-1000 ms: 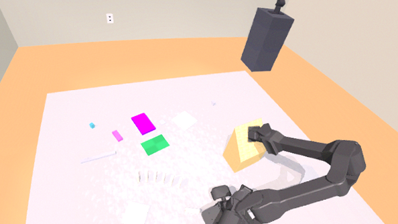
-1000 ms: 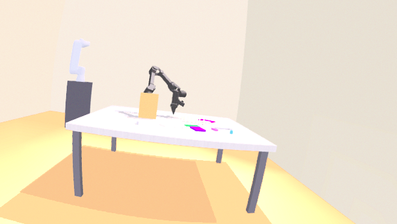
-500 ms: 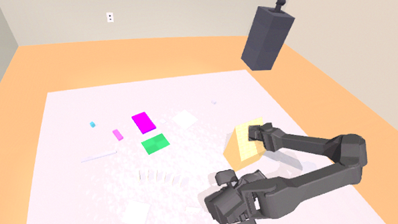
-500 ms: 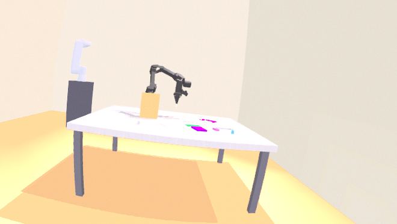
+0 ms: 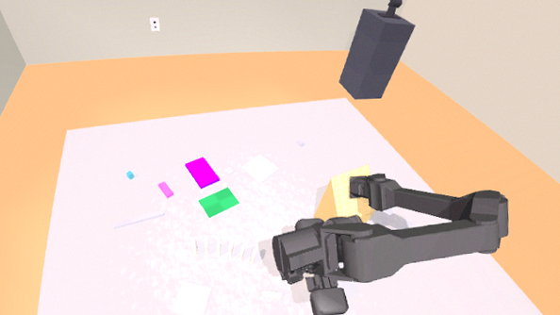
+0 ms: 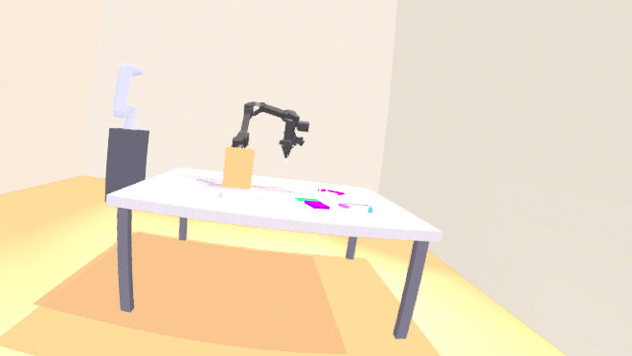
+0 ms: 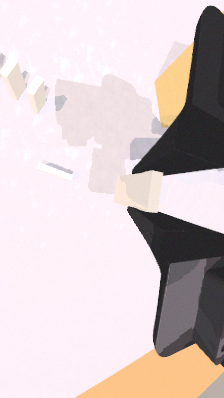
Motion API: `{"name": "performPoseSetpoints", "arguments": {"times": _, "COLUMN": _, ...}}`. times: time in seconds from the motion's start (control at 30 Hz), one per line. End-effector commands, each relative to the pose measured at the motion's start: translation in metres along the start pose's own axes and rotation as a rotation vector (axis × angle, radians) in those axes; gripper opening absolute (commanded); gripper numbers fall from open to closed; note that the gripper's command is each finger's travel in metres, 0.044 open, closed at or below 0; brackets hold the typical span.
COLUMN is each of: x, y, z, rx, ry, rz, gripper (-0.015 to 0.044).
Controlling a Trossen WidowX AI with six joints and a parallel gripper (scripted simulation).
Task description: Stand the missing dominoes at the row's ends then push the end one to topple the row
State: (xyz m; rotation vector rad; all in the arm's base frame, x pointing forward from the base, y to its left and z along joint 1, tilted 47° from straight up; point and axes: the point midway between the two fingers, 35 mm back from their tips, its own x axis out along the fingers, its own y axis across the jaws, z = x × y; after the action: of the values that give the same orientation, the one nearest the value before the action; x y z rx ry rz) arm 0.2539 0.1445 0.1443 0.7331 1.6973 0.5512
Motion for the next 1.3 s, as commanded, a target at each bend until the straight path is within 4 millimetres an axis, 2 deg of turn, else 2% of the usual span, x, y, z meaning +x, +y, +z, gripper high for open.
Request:
{"name": "performPoseSetpoints", "arguments": {"times": 0.0, "x": -0.001, "y": -0.047, "z": 0.035, "rx": 0.161, "ry": -0.004, "rz": -0.003, "gripper": 0.0107}}
{"name": "performPoseSetpoints", "arguments": {"times": 0.13, "x": -0.001, "y": -0.098, "z": 0.064, "rx": 0.338, "ry": -0.001, "rz": -0.005, "gripper": 0.0107}}
{"name": "performPoseSetpoints", "arguments": {"times": 0.2, "x": 0.0, "y": -0.108, "z": 0.068, "rx": 0.369, "ry": 0.001, "rz": -0.005, "gripper": 0.0107}}
{"name": "performPoseSetpoints", "arguments": {"times": 0.4, "x": 0.004, "y": -0.108, "z": 0.069, "rx": 0.369, "ry": 0.0, "rz": -0.006, "gripper": 0.0107}}
{"name": "performPoseSetpoints", "arguments": {"times": 0.77, "x": 0.067, "y": -0.109, "z": 0.076, "rx": 0.37, "ry": -0.006, "rz": -0.012, "gripper": 0.0107}}
{"name": "performPoseSetpoints", "arguments": {"times": 1.1, "x": 0.122, "y": -0.107, "z": 0.069, "rx": 0.369, "ry": 0.001, "rz": -0.003, "gripper": 0.0107}}
{"name": "performPoseSetpoints", "arguments": {"times": 1.27, "x": 0.13, "y": -0.107, "z": 0.067, "rx": 0.368, "ry": 0.003, "rz": 0.0, "gripper": 0.0107}}
